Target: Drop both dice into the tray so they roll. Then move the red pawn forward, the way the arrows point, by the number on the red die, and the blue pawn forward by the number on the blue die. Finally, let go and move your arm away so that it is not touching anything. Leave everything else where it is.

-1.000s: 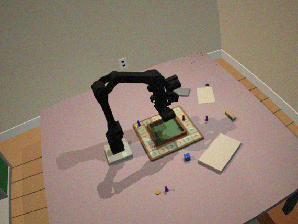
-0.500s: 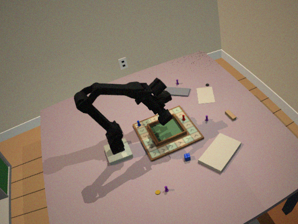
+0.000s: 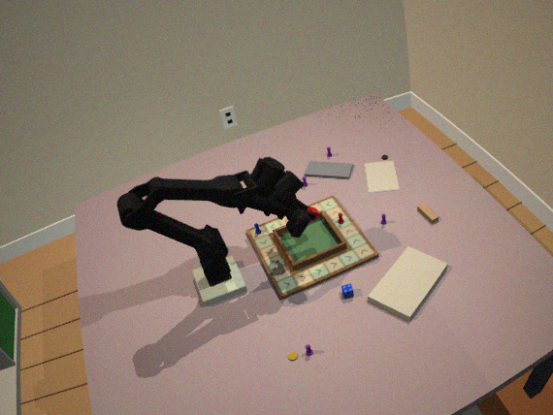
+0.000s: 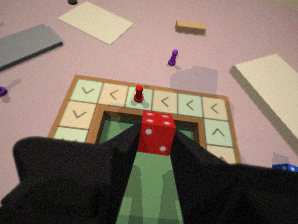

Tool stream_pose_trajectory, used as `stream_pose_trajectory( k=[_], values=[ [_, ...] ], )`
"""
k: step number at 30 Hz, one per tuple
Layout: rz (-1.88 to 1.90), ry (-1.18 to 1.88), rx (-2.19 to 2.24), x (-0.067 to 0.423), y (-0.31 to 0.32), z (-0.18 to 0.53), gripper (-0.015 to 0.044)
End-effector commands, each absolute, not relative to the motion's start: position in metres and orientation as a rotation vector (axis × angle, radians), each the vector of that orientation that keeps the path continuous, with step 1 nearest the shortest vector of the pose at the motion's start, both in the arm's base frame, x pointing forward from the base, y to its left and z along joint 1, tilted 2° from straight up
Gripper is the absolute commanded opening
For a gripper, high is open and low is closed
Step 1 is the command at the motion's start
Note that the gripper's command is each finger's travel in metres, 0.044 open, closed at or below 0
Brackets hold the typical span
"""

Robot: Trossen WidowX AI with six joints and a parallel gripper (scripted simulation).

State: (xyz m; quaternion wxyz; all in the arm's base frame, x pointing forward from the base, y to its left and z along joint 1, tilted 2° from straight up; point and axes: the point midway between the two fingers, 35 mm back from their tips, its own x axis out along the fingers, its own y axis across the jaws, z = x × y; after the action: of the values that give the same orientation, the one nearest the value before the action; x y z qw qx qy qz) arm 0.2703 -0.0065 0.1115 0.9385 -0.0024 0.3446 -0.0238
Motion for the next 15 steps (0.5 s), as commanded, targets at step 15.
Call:
stream_pose_trajectory(
  k=[15],
  values=[
    [-0.052, 0.689, -0.006, 0.2483, -0.0077, 0.1234, 0.0000]
  ],
)
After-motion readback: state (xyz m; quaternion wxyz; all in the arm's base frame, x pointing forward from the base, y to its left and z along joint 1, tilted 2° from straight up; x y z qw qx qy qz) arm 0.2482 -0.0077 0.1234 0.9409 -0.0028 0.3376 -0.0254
